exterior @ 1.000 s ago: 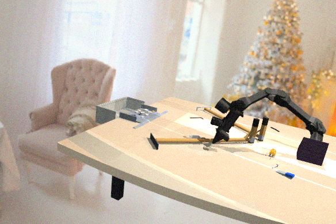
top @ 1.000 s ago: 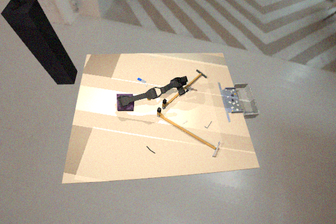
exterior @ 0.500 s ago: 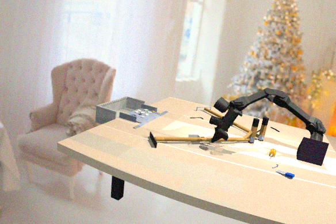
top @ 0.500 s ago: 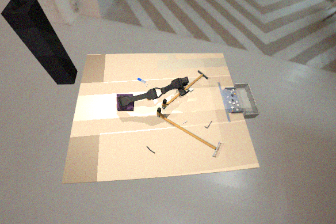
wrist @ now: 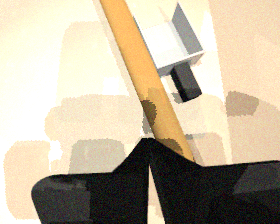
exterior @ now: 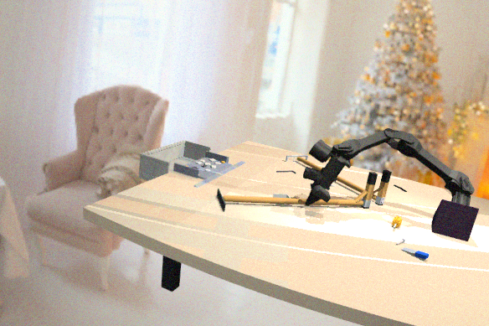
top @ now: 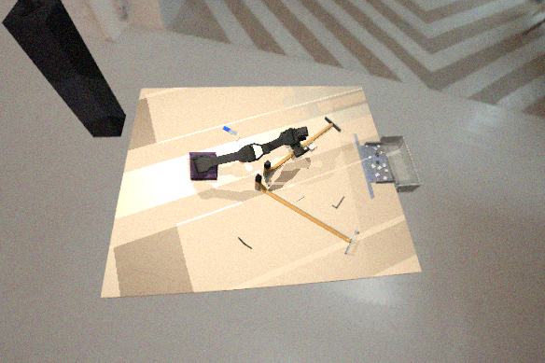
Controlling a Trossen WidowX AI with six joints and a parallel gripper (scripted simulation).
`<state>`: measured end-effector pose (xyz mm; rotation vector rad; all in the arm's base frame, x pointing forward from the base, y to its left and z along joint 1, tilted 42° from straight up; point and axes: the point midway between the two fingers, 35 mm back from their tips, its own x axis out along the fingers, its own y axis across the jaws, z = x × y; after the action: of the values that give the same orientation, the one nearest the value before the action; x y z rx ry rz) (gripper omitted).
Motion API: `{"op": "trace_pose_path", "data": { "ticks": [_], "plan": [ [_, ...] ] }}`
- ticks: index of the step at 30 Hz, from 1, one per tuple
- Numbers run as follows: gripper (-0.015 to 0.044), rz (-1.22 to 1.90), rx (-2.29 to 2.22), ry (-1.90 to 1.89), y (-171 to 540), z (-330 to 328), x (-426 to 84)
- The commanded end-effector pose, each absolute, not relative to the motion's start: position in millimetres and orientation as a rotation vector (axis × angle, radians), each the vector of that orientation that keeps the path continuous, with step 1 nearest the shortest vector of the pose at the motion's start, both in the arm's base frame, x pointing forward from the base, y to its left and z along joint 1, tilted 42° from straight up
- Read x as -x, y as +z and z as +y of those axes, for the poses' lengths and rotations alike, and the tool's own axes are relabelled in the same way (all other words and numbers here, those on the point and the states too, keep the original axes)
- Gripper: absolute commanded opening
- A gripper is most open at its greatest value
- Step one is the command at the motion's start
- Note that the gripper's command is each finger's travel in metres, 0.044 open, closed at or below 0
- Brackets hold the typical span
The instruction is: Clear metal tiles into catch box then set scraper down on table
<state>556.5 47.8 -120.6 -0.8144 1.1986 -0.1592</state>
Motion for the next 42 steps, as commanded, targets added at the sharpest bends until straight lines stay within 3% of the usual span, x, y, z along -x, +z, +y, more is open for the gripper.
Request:
{"op": "trace_pose_path", "data": {
  "ticks": [1,36,42],
  "plan": [
    [0.0,1.202,0.812,-0.167,-119,40,-560],
    [0.0,1.2,0.815,-0.169,-101,19,-578],
    [0.0,1.185,0.811,-0.16,-88,41,-579]
  ]
}}
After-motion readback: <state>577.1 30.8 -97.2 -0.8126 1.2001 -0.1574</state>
